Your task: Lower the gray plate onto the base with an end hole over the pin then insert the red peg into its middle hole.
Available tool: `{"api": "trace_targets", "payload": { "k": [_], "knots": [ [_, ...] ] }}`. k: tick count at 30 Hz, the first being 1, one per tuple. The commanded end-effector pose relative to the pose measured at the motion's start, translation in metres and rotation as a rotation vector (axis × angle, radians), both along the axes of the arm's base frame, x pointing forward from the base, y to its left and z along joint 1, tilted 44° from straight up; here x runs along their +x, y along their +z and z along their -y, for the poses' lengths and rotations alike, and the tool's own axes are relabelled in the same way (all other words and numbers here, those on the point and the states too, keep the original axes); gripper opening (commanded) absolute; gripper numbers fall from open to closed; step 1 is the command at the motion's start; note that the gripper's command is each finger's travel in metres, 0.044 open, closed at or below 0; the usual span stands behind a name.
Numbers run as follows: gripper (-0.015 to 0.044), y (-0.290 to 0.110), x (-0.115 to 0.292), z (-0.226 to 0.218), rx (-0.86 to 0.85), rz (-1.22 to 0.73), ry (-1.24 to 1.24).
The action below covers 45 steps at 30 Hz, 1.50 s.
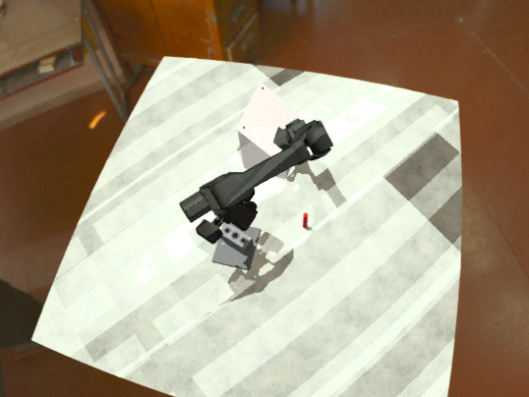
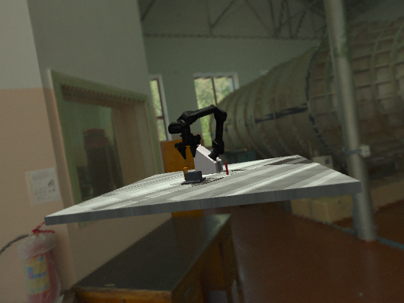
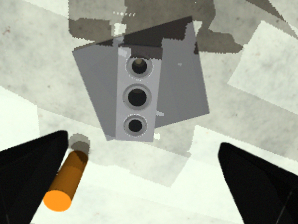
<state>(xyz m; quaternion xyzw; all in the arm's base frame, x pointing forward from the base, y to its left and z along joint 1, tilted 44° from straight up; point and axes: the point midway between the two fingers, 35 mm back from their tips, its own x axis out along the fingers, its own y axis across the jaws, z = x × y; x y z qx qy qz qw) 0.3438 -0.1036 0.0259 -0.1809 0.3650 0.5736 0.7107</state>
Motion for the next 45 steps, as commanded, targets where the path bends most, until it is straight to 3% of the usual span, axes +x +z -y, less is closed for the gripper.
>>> {"api": "trace_targets", "payload": {
  "k": [1,15,37,45],
  "knots": [
    [0.044,0.007,-0.002,-0.004,0.005,-0.043,-0.025],
    [0.044,0.088,-0.048,-0.082,0.08,-0.832,-0.867],
    [0.044,0.127,-0.115,-0.144,0.153,-1.549,-1.616],
    [0.044,0.127,-0.117,-0.145,0.156,-1.574,-1.641]
  ]
}}
